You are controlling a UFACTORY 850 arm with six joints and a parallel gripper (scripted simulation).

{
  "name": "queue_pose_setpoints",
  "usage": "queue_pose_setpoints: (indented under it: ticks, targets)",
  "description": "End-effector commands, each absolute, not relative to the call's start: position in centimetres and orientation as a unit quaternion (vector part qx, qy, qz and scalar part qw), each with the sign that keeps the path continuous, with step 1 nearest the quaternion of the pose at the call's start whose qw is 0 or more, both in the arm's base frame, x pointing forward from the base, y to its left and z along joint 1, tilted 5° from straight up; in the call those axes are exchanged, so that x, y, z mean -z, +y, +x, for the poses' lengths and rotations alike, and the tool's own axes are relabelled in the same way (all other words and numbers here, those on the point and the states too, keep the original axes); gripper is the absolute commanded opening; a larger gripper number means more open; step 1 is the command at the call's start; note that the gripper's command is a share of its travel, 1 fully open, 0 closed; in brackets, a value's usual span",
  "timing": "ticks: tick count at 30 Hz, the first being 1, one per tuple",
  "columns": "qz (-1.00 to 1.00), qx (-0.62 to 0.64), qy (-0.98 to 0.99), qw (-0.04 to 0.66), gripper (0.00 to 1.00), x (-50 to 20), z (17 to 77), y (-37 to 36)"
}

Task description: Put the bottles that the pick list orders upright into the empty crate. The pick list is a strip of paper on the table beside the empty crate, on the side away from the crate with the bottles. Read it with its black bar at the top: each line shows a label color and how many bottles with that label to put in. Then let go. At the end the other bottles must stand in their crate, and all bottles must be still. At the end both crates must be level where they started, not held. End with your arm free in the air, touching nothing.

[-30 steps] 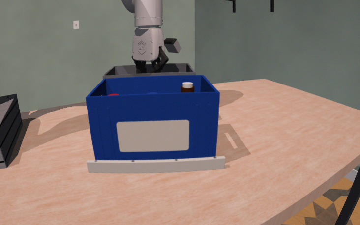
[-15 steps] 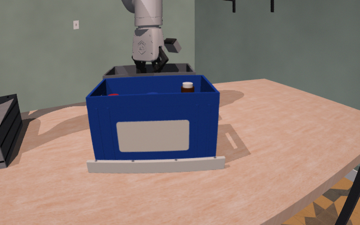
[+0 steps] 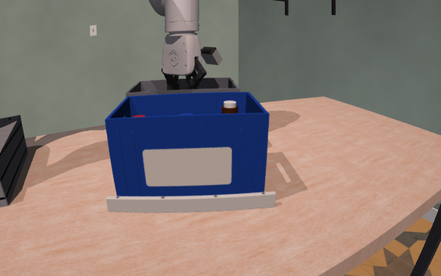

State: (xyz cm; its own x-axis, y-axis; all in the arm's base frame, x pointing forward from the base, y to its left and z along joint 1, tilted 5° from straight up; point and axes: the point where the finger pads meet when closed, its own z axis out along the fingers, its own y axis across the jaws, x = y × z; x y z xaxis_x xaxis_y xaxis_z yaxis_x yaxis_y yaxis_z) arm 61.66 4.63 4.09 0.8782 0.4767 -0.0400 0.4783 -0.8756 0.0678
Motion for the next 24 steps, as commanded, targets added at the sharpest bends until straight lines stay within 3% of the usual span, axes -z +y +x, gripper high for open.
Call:
queue_pose_setpoints:
  ticks: [1,24]
  targets:
    - [0.968,0.010,0.247,0.038,0.65,-4.2,61.8,4.7]
    - [0.968,0.010,0.247,0.038,0.65,-5.8,61.8,4.8]
